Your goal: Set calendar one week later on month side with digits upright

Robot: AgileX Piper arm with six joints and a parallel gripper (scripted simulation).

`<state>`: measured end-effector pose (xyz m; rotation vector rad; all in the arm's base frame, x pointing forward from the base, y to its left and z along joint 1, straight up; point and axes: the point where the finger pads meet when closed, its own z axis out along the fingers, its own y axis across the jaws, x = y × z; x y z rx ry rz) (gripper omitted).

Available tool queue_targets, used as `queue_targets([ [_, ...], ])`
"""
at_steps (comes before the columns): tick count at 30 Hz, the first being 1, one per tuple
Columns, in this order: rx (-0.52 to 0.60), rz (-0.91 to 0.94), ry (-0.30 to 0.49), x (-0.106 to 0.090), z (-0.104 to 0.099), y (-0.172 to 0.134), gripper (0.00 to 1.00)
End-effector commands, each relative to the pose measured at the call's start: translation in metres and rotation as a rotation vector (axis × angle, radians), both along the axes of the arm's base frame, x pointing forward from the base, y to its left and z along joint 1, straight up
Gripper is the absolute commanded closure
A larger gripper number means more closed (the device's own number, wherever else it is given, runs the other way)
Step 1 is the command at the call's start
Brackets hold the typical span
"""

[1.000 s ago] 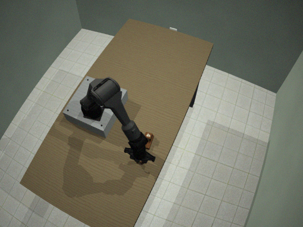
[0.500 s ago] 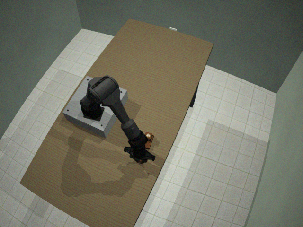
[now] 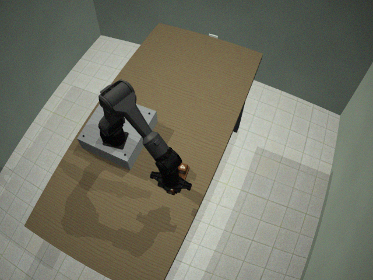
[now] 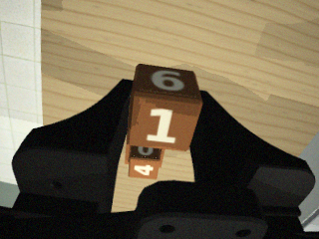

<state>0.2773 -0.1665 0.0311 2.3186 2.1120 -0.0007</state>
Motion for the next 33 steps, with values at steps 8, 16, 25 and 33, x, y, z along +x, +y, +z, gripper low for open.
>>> queue_targets([
  [8, 0.001, -0.001, 0.001, 0.0, 0.005, 0.001, 0.64],
  [16, 0.001, 0.006, 0.0, 0.006, 0.009, 0.038, 0.64],
  [25, 0.002, 0.017, 0.002, 0.005, 0.014, 0.092, 0.64],
  [33, 0.002, 0.017, 0.001, 0.006, 0.014, 0.093, 0.64],
])
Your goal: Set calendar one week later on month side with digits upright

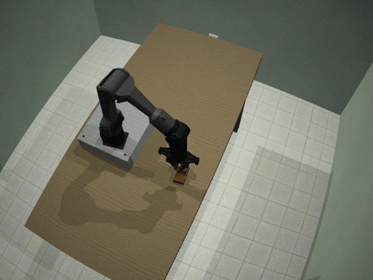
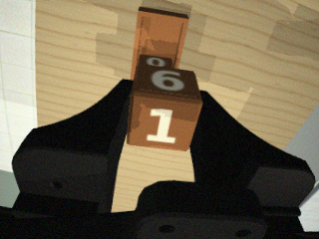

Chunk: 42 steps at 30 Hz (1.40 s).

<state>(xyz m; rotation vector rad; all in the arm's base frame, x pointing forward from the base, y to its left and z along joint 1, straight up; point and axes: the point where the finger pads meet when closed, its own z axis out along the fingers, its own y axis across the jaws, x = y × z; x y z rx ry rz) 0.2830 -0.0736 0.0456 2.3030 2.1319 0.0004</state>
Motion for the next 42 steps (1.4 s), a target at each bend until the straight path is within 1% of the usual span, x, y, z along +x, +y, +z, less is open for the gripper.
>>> queue_targets([
  [1, 0.0, 0.0, 0.001, 0.0, 0.0, 0.0, 0.64],
  [8, 0.0, 0.0, 0.004, -0.001, -0.006, 0.0, 0.64],
  [11, 0.0, 0.0, 0.004, -0.001, -0.013, 0.0, 0.64],
  [15, 0.0, 0.0, 0.004, 0.0, -0.028, 0.0, 0.64],
  [23, 0.0, 0.0, 0.004, 0.0, -0.064, 0.001, 0.64],
  [25, 0.0, 0.0, 0.004, 0.0, -0.064, 0.001, 0.64],
  [31, 0.0, 0.0, 0.003, 0.001, -0.084, 0.001, 0.64],
  [35, 0.0, 0.0, 0.002, 0.001, -0.09, 0.001, 0.64],
  [42, 0.0, 0.0, 0.001, 0.002, -0.09, 0.0, 0.64],
])
